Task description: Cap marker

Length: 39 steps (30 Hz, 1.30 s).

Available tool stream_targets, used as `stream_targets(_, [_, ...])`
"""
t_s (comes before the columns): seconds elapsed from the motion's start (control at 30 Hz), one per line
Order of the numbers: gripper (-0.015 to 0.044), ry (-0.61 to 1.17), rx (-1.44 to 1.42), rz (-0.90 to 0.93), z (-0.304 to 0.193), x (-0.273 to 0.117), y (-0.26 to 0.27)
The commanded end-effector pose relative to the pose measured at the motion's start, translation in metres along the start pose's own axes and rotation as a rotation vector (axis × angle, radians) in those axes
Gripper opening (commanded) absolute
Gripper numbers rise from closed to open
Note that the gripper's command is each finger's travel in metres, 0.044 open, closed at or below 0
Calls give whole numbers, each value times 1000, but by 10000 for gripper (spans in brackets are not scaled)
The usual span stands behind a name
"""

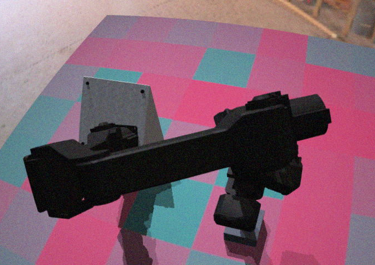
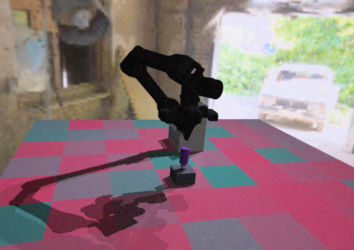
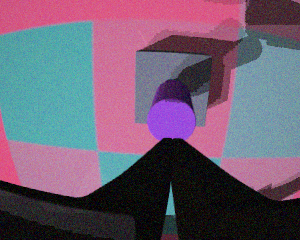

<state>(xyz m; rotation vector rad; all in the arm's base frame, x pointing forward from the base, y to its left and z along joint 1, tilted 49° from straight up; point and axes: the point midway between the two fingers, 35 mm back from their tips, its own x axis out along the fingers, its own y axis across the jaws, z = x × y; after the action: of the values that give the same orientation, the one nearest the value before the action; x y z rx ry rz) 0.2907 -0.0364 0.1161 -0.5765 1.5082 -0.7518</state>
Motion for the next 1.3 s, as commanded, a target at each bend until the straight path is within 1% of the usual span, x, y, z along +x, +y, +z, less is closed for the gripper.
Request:
stream_targets(0.0, [0, -3, 10, -3, 0, 2, -1])
stream_targets(0.8, [0, -3, 11, -4, 1, 38, -1])
stream_targets(0.83, [0, -7, 14, 0, 1, 33, 0])
stream_targets(1.0, [0, -7, 14, 0, 1, 33, 0])
stream_targets(1.07, [0, -14, 3, 2, 2, 24, 1])
stream_targets(1.2, [0, -54, -68, 13, 2, -35, 1])
stream_targets(1.27, [0, -66, -90, 15, -1, -54, 1])
